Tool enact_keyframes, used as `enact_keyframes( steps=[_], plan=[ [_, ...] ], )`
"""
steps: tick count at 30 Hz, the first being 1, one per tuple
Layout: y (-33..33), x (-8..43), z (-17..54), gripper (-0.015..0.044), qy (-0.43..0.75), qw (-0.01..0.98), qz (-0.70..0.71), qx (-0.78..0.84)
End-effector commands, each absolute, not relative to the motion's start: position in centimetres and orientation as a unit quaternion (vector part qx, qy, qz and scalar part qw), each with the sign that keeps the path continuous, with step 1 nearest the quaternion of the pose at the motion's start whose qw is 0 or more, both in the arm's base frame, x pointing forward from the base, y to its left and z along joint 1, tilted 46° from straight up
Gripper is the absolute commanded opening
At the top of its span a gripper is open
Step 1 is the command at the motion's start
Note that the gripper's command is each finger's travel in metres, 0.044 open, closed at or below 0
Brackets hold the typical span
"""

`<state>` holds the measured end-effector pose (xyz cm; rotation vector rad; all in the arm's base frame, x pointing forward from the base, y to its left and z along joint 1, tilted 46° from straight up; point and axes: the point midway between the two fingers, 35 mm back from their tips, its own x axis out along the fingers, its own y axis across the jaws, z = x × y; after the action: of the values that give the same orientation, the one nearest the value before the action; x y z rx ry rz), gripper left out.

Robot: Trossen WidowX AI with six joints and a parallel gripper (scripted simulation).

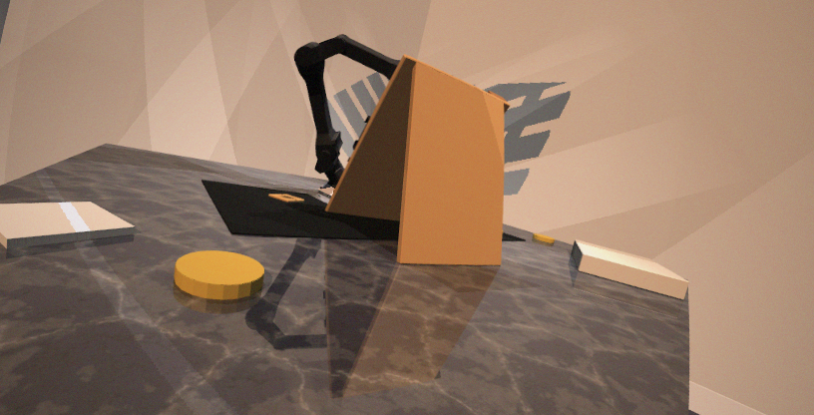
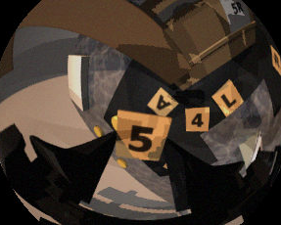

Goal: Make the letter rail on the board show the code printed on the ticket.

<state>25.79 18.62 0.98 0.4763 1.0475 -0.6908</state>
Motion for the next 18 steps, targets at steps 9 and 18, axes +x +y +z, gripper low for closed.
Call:
enact_keyframes(
  steps=[9,18],
  plan=[
    [17.1,28.3,6.5,0.0,0.483,0.84,-0.198,0.148],
    [15.6,29.8,10.9,0.0,0.45,0.881,-0.12,0.084]
  ],
)
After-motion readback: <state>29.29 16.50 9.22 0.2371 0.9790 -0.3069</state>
